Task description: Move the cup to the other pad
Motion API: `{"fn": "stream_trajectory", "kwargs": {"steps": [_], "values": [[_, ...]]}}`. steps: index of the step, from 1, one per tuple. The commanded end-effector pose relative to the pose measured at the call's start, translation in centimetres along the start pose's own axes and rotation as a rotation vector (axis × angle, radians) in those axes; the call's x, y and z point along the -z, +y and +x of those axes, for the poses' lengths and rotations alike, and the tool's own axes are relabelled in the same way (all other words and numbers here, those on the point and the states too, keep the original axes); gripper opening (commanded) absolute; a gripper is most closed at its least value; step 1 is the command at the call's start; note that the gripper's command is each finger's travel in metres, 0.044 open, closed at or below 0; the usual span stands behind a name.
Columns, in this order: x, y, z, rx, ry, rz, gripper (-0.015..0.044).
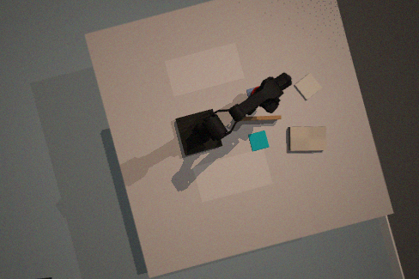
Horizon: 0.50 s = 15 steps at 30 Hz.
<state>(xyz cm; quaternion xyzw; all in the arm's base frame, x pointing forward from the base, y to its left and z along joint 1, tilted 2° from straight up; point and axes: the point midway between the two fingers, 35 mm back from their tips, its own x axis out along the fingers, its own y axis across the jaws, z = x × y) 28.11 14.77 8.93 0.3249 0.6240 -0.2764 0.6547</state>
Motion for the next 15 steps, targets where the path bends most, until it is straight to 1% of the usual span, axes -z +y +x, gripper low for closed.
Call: {"fn": "stream_trajectory", "kwargs": {"steps": [1,15], "values": [[0.1,-0.2,1.1,0.014,0.005,0.006,0.0148],[0.1,-0.4,3.2,0.014,0.005,0.006,0.0148]]}}
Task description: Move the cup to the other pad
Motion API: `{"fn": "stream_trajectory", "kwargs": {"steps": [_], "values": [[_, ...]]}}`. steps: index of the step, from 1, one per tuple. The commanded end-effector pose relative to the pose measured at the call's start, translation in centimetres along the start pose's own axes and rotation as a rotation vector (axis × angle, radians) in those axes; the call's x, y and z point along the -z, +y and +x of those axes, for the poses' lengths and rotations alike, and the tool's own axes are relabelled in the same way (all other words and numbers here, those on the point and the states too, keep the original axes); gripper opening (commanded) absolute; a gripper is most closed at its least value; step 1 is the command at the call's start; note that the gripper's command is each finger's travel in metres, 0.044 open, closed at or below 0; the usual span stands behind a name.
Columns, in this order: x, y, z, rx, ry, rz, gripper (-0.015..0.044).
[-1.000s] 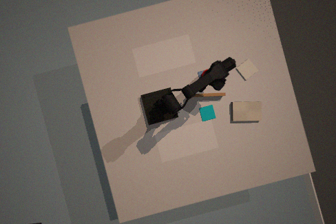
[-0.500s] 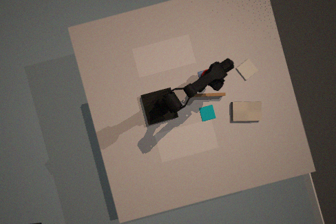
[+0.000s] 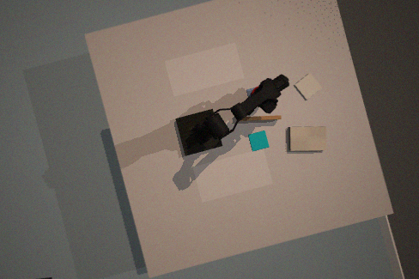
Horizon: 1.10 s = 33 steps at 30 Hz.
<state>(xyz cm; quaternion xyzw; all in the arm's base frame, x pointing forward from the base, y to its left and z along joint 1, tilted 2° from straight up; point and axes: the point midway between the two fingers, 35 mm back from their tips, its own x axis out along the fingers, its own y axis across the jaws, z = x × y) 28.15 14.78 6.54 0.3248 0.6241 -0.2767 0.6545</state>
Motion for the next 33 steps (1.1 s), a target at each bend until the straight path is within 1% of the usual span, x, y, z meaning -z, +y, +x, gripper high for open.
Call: {"fn": "stream_trajectory", "kwargs": {"steps": [1,11,14,24,29,33], "values": [[0.1,-0.3,0.8,0.013,0.005,0.006,0.0148],[0.1,-0.3,0.8,0.013,0.005,0.006,0.0148],[0.0,-0.2,0.6,0.01,0.002,0.0,0.0069],[0.0,-0.2,0.6,0.01,0.002,0.0,0.0002],[0.0,-0.2,0.5,0.01,0.002,0.0,0.0],[0.0,-0.1,-0.4,0.01,0.002,0.001,0.0]]}}
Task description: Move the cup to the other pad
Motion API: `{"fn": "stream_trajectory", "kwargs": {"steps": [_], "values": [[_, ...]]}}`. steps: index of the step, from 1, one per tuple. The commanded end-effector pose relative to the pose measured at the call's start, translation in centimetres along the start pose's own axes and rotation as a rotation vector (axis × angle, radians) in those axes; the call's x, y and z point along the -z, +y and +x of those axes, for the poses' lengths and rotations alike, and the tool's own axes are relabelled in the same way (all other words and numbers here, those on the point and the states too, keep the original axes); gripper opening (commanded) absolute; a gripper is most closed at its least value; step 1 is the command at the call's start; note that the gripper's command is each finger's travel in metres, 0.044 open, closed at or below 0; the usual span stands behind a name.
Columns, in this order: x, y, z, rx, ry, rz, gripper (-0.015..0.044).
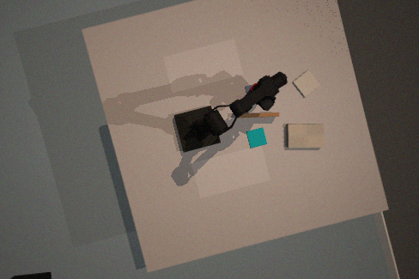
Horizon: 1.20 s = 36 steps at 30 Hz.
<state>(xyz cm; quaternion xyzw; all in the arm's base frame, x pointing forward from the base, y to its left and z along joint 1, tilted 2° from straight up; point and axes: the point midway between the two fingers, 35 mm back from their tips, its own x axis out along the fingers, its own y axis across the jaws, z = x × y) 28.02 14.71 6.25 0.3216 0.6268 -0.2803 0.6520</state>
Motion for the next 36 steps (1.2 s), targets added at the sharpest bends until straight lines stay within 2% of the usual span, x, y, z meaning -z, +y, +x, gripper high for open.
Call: {"fn": "stream_trajectory", "kwargs": {"steps": [1,20,36], "values": [[0.0,0.1,-1.0,-0.002,0.0,0.001,0.0],[-0.1,0.3,-6.8,0.001,0.002,0.005,0.0],[-0.2,0.4,-6.8,0.0,0.0,0.006,0.0]]}}
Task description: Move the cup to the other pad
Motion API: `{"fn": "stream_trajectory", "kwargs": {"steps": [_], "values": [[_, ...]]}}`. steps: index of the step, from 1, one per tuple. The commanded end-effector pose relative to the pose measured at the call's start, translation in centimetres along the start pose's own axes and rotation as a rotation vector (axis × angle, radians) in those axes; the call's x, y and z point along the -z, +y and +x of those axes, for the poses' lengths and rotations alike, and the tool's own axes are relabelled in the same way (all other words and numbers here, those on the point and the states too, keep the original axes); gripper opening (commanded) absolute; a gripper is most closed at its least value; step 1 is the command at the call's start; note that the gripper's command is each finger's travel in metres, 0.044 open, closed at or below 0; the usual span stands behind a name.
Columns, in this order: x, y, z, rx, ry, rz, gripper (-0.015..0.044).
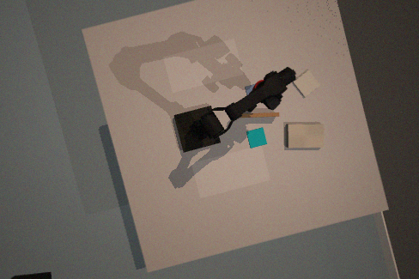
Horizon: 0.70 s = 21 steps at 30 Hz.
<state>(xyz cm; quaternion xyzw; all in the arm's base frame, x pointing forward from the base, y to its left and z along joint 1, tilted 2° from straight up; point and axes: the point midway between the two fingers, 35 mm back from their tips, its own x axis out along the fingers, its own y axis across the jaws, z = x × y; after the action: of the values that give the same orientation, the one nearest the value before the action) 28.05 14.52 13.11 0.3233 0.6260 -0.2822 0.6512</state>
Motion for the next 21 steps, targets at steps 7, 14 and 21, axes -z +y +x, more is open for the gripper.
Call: {"fn": "stream_trajectory", "kwargs": {"steps": [7,14,21], "values": [[-0.1,-0.1,0.0,0.0,0.0,0.0,0.0],[-1.1,-1.0,0.0,0.001,0.0,0.0,0.0],[-2.4,-2.0,0.0,0.002,0.0,-0.001,0.0]]}}
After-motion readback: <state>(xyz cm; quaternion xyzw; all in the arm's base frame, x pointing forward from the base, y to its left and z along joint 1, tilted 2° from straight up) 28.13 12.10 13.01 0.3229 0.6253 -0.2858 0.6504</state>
